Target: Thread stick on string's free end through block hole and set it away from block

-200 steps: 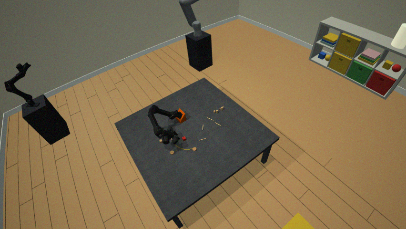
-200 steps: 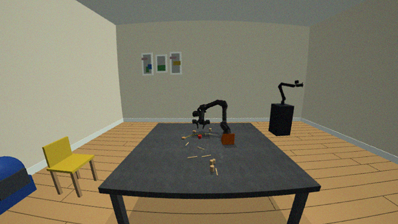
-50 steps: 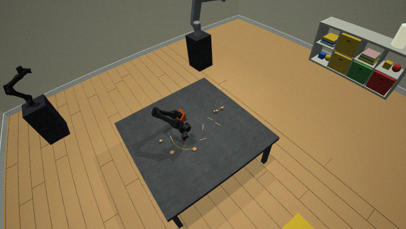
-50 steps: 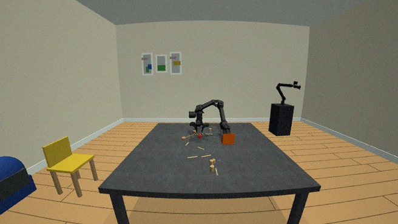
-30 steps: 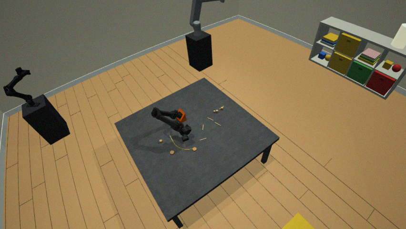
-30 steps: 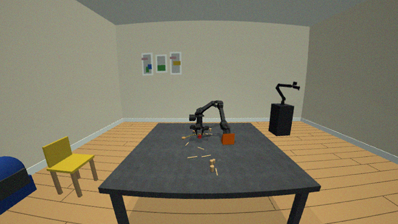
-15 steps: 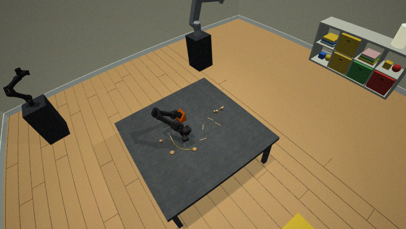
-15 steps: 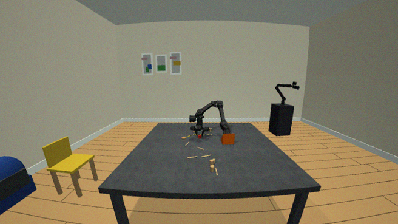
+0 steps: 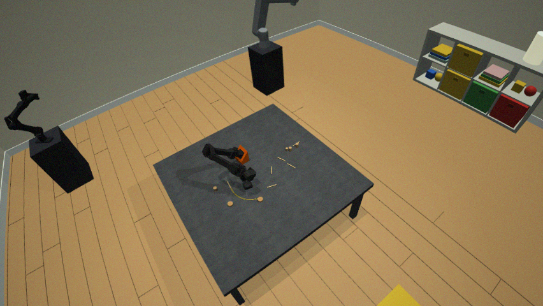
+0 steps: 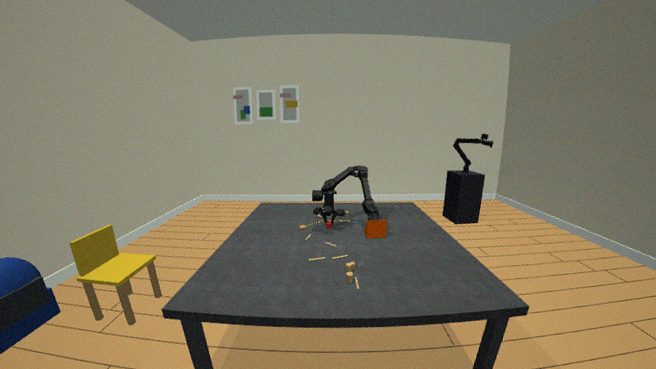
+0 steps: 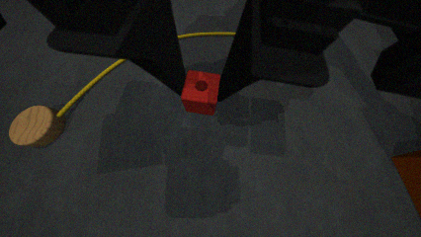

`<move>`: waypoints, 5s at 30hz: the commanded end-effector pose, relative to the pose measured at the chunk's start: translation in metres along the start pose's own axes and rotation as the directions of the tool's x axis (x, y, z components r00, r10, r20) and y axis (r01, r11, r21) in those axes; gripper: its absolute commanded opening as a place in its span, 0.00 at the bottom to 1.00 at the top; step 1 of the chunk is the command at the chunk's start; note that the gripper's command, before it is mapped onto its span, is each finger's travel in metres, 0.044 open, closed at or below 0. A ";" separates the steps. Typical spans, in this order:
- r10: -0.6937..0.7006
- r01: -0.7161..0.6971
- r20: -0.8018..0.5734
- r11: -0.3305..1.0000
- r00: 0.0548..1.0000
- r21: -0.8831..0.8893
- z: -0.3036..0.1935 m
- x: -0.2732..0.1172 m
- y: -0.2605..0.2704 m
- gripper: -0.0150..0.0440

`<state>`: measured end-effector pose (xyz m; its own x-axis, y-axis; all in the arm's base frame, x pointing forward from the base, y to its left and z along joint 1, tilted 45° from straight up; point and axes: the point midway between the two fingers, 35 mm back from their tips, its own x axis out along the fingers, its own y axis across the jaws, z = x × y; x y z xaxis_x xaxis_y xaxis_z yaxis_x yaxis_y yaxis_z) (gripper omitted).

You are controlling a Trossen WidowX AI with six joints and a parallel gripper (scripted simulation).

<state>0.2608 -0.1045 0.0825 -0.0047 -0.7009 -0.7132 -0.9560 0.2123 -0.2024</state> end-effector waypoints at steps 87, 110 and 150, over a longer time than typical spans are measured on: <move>0.007 -0.006 0.603 1.000 0.798 -0.003 -0.037 0.000 0.000 0.25; 0.015 -0.010 0.692 1.000 0.722 -0.012 -0.042 0.003 0.000 0.25; 0.016 -0.006 0.770 1.000 0.638 -0.015 -0.085 -0.047 0.000 0.67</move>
<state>0.2353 -0.1290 0.1707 0.2029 0.0830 -0.9757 -0.9621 0.2021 -0.1829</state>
